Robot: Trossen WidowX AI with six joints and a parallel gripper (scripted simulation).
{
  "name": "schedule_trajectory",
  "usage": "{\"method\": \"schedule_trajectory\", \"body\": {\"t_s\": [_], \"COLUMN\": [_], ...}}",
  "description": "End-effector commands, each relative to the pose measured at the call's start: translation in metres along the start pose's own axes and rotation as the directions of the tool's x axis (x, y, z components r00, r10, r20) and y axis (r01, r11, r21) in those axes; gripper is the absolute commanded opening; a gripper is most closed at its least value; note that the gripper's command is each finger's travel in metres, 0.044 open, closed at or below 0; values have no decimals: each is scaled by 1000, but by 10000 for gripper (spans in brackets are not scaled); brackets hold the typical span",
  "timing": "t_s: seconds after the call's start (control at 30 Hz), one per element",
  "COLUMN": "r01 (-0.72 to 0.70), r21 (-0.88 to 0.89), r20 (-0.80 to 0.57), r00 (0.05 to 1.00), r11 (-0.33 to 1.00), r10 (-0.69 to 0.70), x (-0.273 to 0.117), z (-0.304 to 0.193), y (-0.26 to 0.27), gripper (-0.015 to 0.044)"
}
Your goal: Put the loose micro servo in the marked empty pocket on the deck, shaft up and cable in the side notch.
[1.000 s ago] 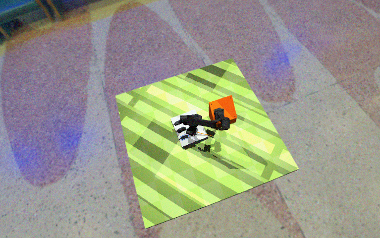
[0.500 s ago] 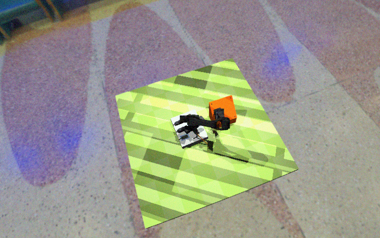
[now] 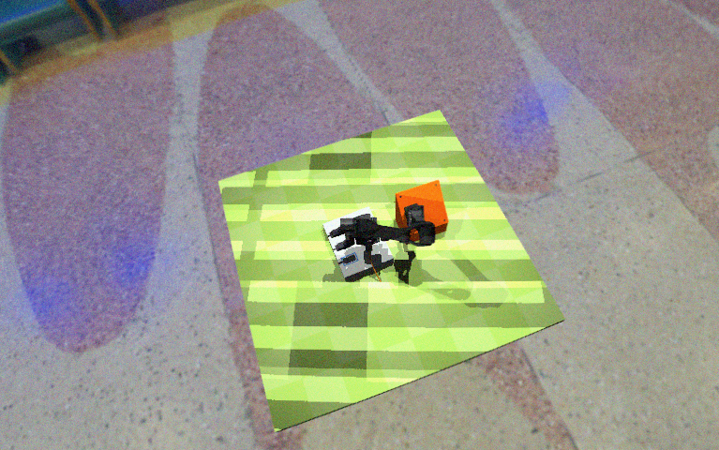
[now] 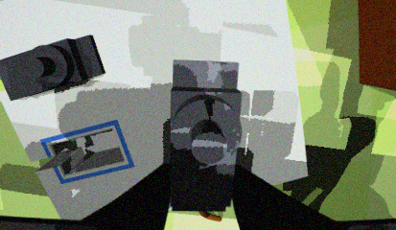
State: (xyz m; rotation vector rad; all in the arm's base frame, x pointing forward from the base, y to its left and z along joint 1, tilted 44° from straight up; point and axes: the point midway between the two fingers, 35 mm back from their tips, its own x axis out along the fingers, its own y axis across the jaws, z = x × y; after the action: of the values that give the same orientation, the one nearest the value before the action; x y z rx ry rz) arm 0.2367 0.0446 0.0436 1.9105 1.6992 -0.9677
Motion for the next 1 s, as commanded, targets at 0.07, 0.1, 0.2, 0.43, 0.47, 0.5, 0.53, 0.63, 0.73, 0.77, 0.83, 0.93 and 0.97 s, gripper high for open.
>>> {"method": "schedule_trajectory", "body": {"t_s": [0.07,0.1,0.2,0.43,0.47,0.5,0.53,0.63,0.73,0.77,0.83,0.93,0.97], "r01": [-5,-4,-4,-2,-2,-2,-1,-1,0,0,1,2,2], "r21": [231,265,363,576,603,631,657,731,798,818,856,905,919], "r20": [-4,-4,-4,-4,-4,-4,-4,-4,-4,-4,-4,-4,-4], "r00": [1000,1000,1000,1000,1000,1000,1000,1000,1000,1000,1000,1000,1000], "r11": [973,964,932,818,797,776,754,682,603,575,517,426,394], "r10": [6,6,6,6,6,6,6,6,6,6,6,6,6], "x": [-1,-1,-1,-1,-1,-1,-1,-1,-1,-1,-1,-1,-1], "z": [-1,-1,-1,-1,-1,-1,-1,-1,-1,-1,-1,-1,-1], "y": [2,2,2,2,2,2,2,2,2,2,2,2,2], "gripper": [0,0,0,0,0,0,0,0,0,0,0,0,0]}}
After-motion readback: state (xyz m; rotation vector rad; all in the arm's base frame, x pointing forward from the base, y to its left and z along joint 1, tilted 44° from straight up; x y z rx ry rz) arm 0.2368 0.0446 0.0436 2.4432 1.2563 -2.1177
